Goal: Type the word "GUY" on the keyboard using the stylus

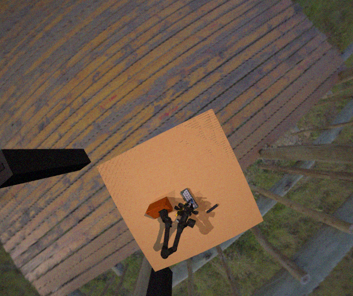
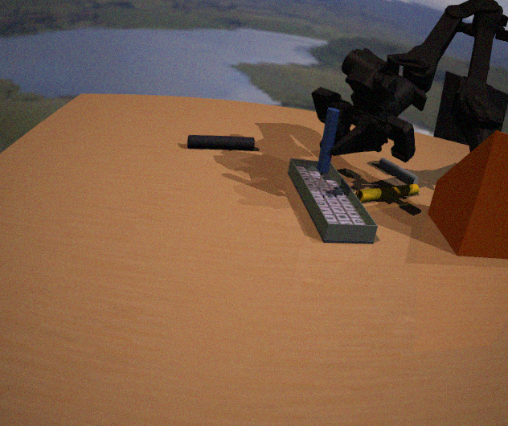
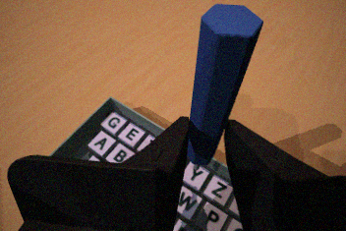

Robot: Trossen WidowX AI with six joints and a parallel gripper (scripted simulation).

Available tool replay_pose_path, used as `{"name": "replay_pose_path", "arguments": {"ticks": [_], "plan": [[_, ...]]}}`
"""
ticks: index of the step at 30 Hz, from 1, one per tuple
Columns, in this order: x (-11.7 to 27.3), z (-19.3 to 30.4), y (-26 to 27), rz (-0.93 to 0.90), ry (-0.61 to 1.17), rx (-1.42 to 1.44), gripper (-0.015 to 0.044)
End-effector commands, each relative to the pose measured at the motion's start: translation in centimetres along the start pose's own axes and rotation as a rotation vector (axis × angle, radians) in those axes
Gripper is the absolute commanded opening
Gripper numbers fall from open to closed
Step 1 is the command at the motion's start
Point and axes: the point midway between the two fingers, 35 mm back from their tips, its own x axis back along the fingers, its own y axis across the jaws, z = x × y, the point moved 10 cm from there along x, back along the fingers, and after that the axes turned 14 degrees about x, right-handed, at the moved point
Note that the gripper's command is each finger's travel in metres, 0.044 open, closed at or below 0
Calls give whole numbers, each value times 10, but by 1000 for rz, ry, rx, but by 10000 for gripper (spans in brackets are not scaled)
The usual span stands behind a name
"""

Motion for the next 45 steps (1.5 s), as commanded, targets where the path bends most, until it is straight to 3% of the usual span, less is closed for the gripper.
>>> {"name": "replay_pose_path", "arguments": {"ticks": [1,45], "plan": [[-1,2,2,-4,-3,3,81],[-9,14,5,-5,-2,3,81]]}}
